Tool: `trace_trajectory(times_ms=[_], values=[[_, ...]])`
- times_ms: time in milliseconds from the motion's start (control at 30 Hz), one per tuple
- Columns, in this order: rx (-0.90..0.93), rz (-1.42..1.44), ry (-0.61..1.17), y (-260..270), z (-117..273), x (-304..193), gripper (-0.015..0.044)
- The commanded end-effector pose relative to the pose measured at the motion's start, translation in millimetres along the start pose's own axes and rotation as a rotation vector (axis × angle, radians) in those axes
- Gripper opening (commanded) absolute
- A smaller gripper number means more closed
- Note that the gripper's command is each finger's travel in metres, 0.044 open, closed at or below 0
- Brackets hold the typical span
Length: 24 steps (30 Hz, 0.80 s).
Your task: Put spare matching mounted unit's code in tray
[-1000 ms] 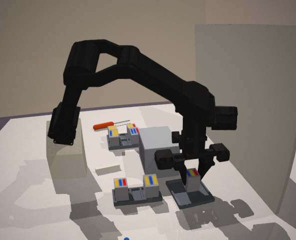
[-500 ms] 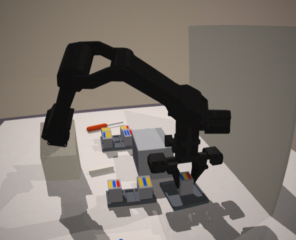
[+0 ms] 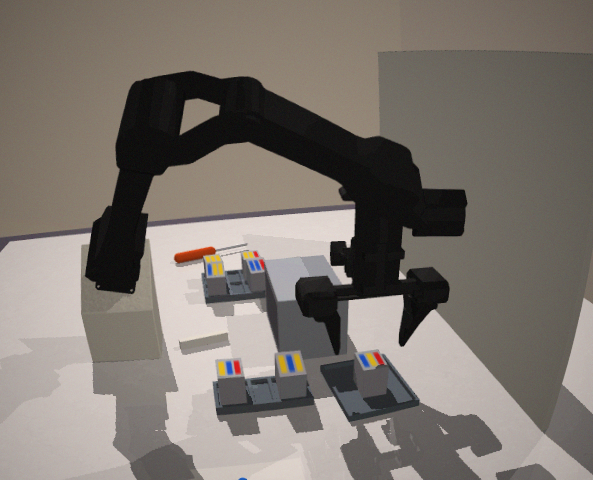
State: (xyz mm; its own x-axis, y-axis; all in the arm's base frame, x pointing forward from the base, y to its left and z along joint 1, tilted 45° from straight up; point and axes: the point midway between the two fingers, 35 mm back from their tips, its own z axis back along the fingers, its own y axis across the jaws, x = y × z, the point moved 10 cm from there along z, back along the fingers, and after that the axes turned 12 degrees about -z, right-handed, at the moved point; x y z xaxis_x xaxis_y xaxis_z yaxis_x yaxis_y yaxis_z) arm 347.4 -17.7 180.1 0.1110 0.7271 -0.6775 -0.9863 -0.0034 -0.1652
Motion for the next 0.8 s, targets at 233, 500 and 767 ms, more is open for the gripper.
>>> trace_trajectory(times_ms=[233,500,767], values=[[-0.023,-0.007,0.003,4.1,70.1,-2.7,0.0440],[-0.030,-0.003,-0.004,3.1,65.2,-1.7,0.0440],[-0.030,-0.003,-0.004,3.1,65.2,-1.7,0.0440]])
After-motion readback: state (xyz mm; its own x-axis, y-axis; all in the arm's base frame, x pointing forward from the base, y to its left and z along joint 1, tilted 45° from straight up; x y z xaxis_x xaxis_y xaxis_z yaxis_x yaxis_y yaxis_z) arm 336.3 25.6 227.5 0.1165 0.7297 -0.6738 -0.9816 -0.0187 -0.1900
